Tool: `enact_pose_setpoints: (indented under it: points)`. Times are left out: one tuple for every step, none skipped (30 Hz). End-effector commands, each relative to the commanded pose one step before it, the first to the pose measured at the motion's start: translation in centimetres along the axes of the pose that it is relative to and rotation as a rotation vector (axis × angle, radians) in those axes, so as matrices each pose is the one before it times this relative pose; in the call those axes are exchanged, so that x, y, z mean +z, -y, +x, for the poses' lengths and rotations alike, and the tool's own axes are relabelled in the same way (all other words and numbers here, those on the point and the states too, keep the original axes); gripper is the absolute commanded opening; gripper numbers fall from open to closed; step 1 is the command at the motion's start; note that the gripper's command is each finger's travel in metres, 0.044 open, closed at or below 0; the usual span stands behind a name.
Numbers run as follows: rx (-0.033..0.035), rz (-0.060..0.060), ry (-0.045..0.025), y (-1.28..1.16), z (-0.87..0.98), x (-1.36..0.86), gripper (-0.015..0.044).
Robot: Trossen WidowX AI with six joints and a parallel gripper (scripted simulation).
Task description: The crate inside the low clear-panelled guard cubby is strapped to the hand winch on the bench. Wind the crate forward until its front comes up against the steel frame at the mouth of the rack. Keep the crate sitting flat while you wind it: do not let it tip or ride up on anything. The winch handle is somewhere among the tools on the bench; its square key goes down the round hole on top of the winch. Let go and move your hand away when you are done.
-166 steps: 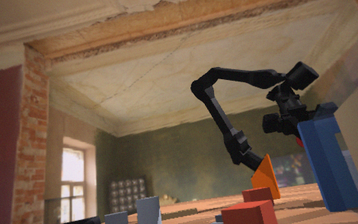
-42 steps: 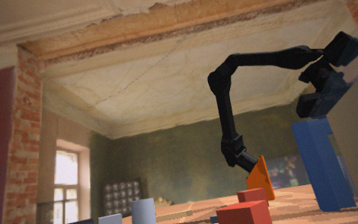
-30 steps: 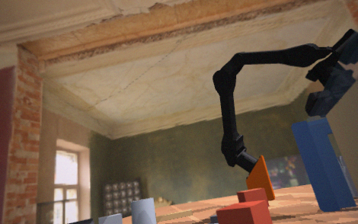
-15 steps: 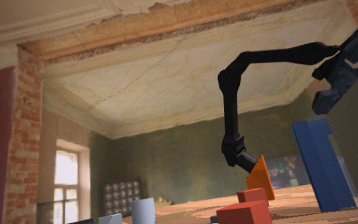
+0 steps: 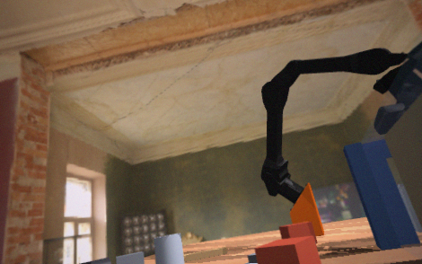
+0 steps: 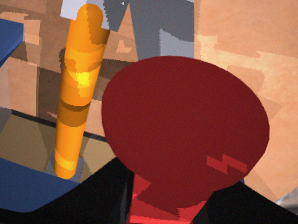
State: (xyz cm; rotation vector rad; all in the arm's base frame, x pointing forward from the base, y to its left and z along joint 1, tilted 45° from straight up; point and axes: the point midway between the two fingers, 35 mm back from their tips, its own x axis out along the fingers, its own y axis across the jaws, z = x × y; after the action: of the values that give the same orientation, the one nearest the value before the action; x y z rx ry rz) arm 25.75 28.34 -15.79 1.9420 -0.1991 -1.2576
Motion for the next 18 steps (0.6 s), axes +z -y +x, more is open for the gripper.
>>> enact_pose_setpoints:
  points:
    - [-0.04496, -0.0209, 0.01616, 2.643, -0.546, 1.509, 0.0000]
    - [-0.00010, 0.0000, 0.00001, 0.091, -0.023, 0.044, 0.0000]
    - [-0.00016, 0.0000, 0.00002, 0.137, -0.036, 0.069, 0.0000]
    - [-0.00010, 0.0000, 0.00002, 0.090, -0.024, 0.046, 0.0000]
    - [-0.00016, 0.0000, 0.00003, 0.135, -0.037, 0.073, 0.0000]
    - [-0.00010, 0.0000, 0.00002, 0.089, -0.024, 0.048, 0.0000]
    - [0.00000, 0.0000, 0.00000, 0.000, 0.000, 0.000, 0.0000]
    - [-0.00016, 0.0000, 0.00003, 0.133, -0.039, 0.077, 0.0000]
    - [-0.00015, 0.0000, 0.00003, 0.133, -0.039, 0.077, 0.0000]
    - [-0.00018, 0.0000, 0.00003, 0.139, -0.043, 0.084, 0.0000]
    - [-0.00009, 0.0000, 0.00002, 0.077, -0.024, 0.047, 0.0000]
    - [-0.00016, 0.0000, 0.00003, 0.127, -0.041, 0.081, 0.0000]
    - [-0.00010, 0.0000, 0.00002, 0.086, -0.028, 0.056, 0.0000]
    - [-0.00016, 0.0000, 0.00004, 0.126, -0.043, 0.086, 0.0000]
    - [-0.00010, 0.0000, 0.00003, 0.082, -0.028, 0.056, 0.0000]
    - [-0.00016, 0.0000, 0.00004, 0.124, -0.044, 0.088, 0.0000]
    - [-0.00010, 0.0000, 0.00003, 0.081, -0.029, 0.059, 0.0000]
    - [-0.00016, 0.0000, 0.00004, 0.121, -0.045, 0.091, 0.0000]
